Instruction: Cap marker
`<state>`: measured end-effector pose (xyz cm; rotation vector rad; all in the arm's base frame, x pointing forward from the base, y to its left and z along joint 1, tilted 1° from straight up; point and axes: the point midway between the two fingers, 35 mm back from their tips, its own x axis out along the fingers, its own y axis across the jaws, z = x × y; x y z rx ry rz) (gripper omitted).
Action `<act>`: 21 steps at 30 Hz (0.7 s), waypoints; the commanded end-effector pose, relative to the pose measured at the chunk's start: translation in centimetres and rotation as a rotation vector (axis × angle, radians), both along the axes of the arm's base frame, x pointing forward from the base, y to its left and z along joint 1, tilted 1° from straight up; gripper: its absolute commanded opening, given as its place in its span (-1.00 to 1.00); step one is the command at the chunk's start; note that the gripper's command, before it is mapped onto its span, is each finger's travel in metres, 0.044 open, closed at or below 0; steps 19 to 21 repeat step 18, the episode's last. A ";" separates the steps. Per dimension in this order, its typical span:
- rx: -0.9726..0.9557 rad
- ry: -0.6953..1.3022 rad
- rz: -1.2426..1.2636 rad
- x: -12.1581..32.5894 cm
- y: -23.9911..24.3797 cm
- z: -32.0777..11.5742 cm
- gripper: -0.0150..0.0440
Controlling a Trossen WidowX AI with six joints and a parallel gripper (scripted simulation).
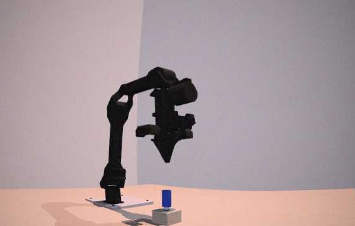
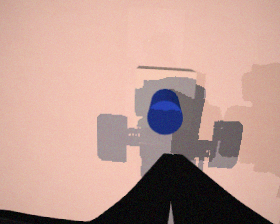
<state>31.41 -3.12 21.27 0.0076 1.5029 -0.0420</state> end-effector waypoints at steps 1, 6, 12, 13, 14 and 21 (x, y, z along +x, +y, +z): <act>0.001 0.011 -0.002 -0.4 0.1 0.8 -0.49; 0.001 0.011 -0.002 -0.4 0.1 0.8 -0.05; 0.001 0.011 -0.002 -0.4 0.1 0.8 0.49; 0.001 0.011 -0.002 -0.4 0.1 0.8 0.58; 0.001 0.011 -0.002 -0.4 0.1 0.8 0.67; 0.001 0.011 -0.002 -0.4 0.1 0.8 1.00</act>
